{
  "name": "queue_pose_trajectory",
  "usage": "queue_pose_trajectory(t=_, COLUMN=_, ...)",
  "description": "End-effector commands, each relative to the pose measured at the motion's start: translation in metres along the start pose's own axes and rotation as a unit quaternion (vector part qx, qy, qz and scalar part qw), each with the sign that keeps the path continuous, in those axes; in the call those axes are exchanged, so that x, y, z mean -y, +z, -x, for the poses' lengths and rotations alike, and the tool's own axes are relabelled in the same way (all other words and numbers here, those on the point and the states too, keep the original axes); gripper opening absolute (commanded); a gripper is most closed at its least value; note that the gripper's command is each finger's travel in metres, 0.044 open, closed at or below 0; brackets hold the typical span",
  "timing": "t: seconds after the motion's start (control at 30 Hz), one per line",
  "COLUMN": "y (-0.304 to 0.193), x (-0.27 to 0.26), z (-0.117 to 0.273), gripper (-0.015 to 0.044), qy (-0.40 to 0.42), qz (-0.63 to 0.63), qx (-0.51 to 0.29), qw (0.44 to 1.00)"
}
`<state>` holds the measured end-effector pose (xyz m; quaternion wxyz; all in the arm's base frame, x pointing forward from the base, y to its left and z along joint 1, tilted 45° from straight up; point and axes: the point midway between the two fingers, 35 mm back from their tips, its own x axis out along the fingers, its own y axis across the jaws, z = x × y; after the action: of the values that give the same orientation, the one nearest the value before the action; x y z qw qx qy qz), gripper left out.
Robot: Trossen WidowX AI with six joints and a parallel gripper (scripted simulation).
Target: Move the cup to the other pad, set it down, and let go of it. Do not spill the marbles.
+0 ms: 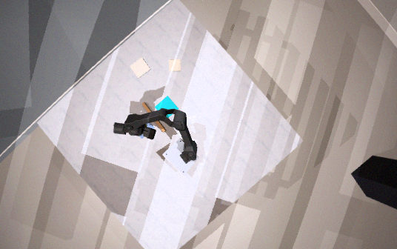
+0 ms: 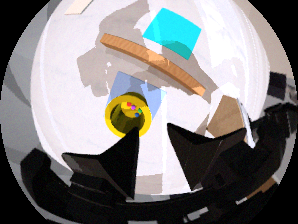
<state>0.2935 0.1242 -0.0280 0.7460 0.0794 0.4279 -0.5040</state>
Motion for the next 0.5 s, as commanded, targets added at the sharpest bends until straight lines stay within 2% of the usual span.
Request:
queue_pose_trajectory(t=0.0, y=0.003, x=-0.002, z=0.001, gripper=0.0167, qy=0.0, qz=-0.01, qx=0.006, qw=1.0)
queue_pose_trajectory(t=0.47, y=0.003, x=-0.004, z=-0.019, gripper=0.0167, qy=0.0, qz=-0.009, qx=0.006, qw=1.0)
